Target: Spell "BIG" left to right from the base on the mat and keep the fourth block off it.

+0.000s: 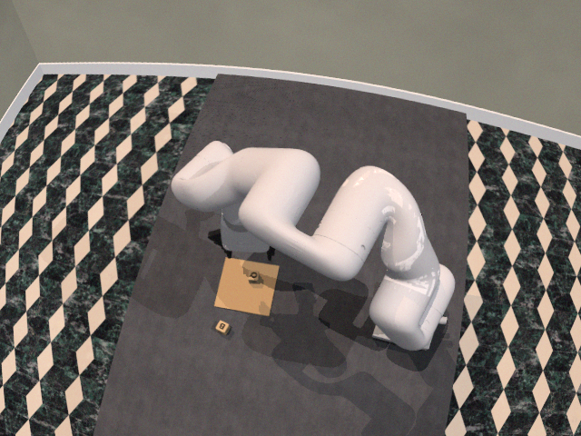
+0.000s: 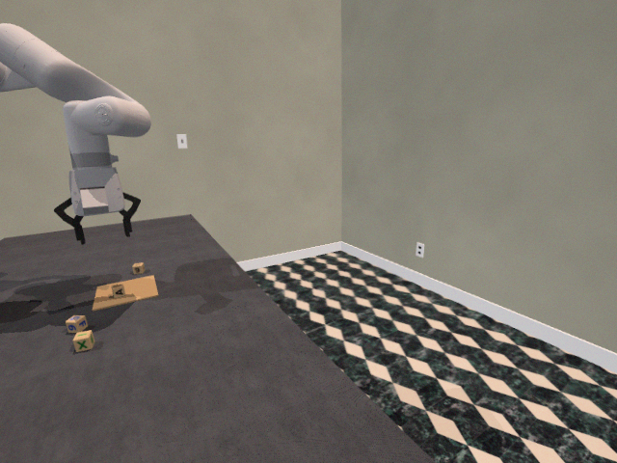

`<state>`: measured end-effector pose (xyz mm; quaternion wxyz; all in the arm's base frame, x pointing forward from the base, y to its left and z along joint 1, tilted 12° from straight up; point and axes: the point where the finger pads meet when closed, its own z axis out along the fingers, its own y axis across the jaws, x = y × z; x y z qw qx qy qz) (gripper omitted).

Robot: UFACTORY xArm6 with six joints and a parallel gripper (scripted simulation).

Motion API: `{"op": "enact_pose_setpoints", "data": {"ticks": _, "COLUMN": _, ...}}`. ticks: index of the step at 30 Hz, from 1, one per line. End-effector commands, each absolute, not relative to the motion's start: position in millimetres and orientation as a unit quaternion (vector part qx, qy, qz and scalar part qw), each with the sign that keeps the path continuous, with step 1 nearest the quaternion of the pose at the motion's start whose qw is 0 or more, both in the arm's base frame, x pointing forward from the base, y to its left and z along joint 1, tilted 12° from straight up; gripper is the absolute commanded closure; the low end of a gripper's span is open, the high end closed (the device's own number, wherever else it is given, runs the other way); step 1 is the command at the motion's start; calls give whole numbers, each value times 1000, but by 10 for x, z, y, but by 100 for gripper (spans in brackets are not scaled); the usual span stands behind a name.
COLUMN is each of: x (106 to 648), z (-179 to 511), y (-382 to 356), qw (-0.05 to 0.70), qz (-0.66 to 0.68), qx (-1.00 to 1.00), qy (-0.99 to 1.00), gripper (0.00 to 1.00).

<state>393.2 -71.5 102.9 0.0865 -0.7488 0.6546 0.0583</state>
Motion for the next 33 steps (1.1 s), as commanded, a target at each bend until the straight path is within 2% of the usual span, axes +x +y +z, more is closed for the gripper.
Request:
{"op": "enact_pose_setpoints", "data": {"ticks": 1, "x": 3941, "z": 1037, "y": -718, "qw": 86, "qz": 58, "qx": -739, "qy": 665, "gripper": 0}}
{"op": "enact_pose_setpoints", "data": {"ticks": 33, "x": 3953, "z": 935, "y": -697, "qw": 62, "qz": 83, "qx": -478, "qy": 872, "gripper": 0}}
